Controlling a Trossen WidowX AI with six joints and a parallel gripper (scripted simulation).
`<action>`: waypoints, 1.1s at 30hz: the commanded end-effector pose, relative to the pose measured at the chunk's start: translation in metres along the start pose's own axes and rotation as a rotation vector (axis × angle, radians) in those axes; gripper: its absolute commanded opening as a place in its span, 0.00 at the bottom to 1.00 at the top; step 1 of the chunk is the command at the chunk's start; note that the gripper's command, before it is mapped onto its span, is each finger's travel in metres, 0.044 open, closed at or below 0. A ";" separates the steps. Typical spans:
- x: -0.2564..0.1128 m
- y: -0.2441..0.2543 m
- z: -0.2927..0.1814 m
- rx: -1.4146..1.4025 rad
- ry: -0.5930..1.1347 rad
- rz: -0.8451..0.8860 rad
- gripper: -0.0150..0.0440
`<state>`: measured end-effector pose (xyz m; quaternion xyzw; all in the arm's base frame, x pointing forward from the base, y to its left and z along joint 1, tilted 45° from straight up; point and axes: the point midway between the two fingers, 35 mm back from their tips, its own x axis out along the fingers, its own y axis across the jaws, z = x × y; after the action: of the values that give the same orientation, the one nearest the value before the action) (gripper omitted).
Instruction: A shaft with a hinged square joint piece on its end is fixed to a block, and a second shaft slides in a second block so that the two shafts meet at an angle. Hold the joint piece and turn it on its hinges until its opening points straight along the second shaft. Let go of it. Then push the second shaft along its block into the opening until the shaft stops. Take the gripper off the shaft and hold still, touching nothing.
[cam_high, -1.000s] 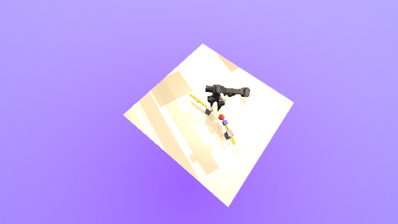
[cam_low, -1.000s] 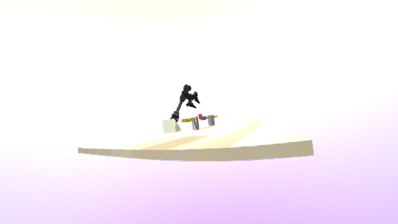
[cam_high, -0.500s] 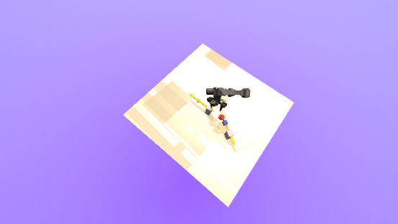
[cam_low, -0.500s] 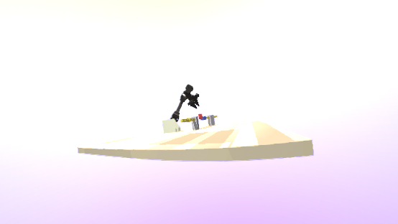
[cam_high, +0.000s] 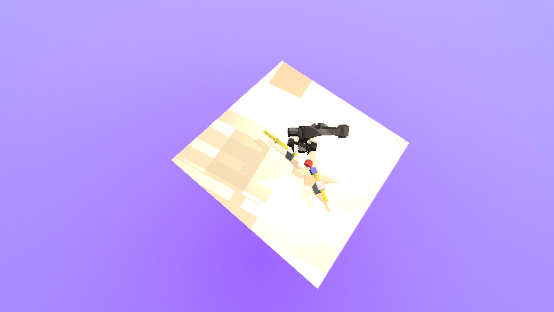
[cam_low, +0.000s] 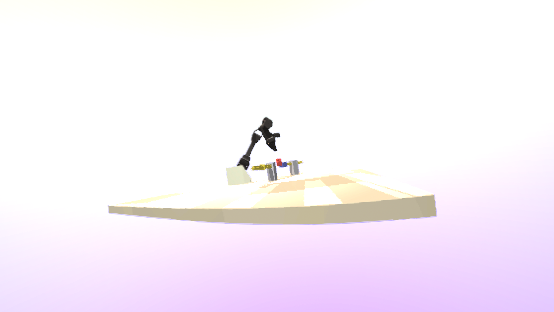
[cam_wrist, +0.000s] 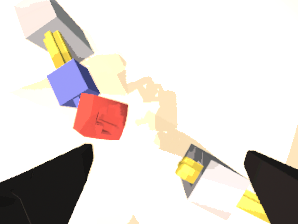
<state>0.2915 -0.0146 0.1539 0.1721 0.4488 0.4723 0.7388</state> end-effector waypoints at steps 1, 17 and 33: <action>0.001 0.000 0.001 -0.120 0.041 -0.017 1.00; 0.006 0.002 0.004 -0.633 0.230 -0.037 1.00; 0.008 0.003 0.011 -1.139 0.429 0.002 1.00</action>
<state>0.2990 -0.0046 0.1568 -0.3129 0.2819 0.6542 0.6283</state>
